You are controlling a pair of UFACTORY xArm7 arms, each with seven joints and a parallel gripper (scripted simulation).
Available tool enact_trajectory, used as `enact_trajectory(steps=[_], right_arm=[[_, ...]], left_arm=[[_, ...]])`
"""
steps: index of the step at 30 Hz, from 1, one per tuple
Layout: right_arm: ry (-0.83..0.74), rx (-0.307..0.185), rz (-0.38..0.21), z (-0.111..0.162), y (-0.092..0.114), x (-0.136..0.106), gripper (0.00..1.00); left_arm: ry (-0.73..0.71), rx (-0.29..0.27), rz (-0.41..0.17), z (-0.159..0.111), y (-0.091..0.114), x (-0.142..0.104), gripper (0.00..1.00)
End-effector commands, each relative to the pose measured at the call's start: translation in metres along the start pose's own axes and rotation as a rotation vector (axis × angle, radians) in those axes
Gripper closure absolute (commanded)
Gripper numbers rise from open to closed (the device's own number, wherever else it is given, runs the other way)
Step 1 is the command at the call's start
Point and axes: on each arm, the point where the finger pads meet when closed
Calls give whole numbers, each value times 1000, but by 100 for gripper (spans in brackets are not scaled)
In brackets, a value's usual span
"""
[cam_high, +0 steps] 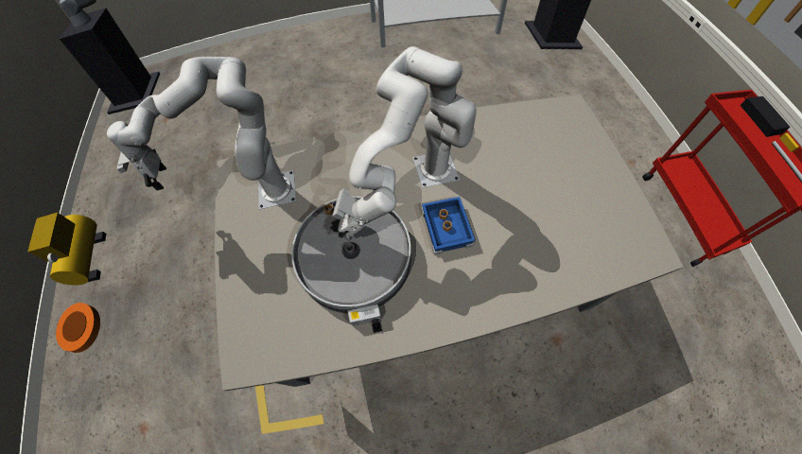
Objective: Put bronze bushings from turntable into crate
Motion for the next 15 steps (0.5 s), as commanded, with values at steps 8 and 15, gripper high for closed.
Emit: enact_trajectory(steps=[8, 15], right_arm=[[0, 1, 5, 0, 2, 1, 0], [0, 1, 5, 0, 2, 1, 0]], left_arm=[[0, 12, 0, 63, -37, 63, 88], [0, 11, 0, 69, -40, 68, 88]])
Point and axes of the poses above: on each arm, the point where the finger pads meet when closed, its own y axis back along the fingers, its own z axis across the jaws, x = y × z, and after that the axes turned 12 degrees about -y, right-handed
